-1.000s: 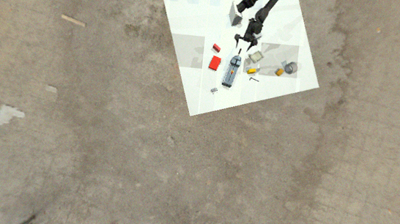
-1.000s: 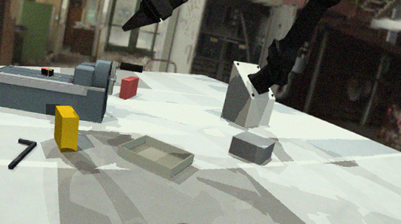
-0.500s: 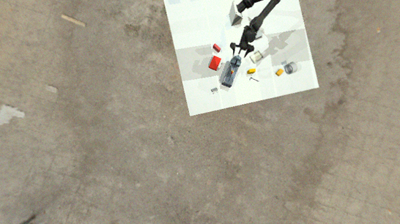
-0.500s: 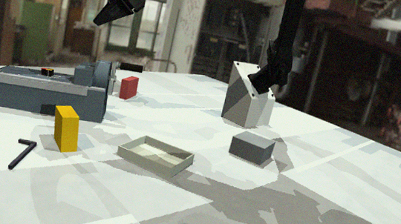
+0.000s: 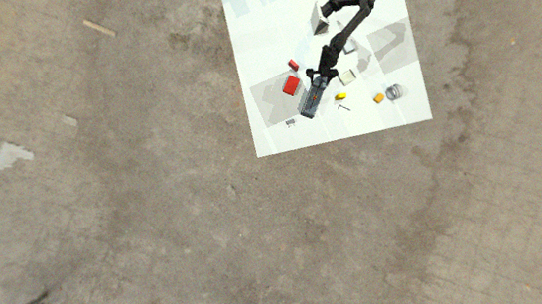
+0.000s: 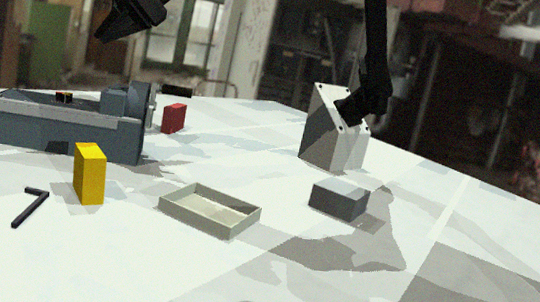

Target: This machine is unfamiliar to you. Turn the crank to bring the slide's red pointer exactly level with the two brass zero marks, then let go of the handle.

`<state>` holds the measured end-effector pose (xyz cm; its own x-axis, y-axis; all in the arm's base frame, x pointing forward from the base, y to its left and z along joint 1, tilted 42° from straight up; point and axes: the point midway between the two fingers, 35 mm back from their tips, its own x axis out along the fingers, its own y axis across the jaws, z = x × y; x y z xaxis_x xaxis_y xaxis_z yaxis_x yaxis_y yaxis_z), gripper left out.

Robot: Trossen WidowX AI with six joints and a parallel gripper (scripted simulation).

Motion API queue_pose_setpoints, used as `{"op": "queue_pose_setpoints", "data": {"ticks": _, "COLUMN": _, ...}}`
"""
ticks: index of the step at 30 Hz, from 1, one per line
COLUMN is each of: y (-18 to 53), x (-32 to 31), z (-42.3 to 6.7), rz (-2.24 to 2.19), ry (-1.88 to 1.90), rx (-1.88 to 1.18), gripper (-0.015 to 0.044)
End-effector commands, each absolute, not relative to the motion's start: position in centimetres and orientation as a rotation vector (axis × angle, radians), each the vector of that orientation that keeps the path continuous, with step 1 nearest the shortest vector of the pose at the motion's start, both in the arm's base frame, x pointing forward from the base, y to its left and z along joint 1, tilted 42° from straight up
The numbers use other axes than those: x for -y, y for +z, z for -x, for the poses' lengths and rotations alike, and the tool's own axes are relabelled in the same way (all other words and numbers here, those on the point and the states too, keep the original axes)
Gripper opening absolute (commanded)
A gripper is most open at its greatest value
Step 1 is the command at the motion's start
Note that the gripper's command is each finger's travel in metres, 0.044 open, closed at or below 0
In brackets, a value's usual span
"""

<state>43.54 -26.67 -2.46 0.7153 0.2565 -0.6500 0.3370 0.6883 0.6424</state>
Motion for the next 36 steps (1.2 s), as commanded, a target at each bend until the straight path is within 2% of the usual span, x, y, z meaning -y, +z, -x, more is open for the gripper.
{"op": "queue_pose_setpoints", "data": {"ticks": 1, "y": -5.4, "x": 24.3, "z": -43.8, "rz": -0.851, "ry": -0.03, "rx": -0.818, "gripper": 0.044}}
{"op": "queue_pose_setpoints", "data": {"ticks": 22, "y": -5.4, "x": 24.3, "z": -43.8, "rz": -0.851, "ry": -0.029, "rx": -0.817, "gripper": 0.044}}
{"op": "queue_pose_setpoints", "data": {"ticks": 30, "y": -1.5, "x": 27.7, "z": -43.2, "rz": -0.843, "ry": -0.027, "rx": -0.816, "gripper": 0.044}}
{"op": "queue_pose_setpoints", "data": {"ticks": 36, "y": -0.5, "x": 26.8, "z": -42.4, "rz": -0.863, "ry": -0.072, "rx": -0.829, "gripper": 0.044}}
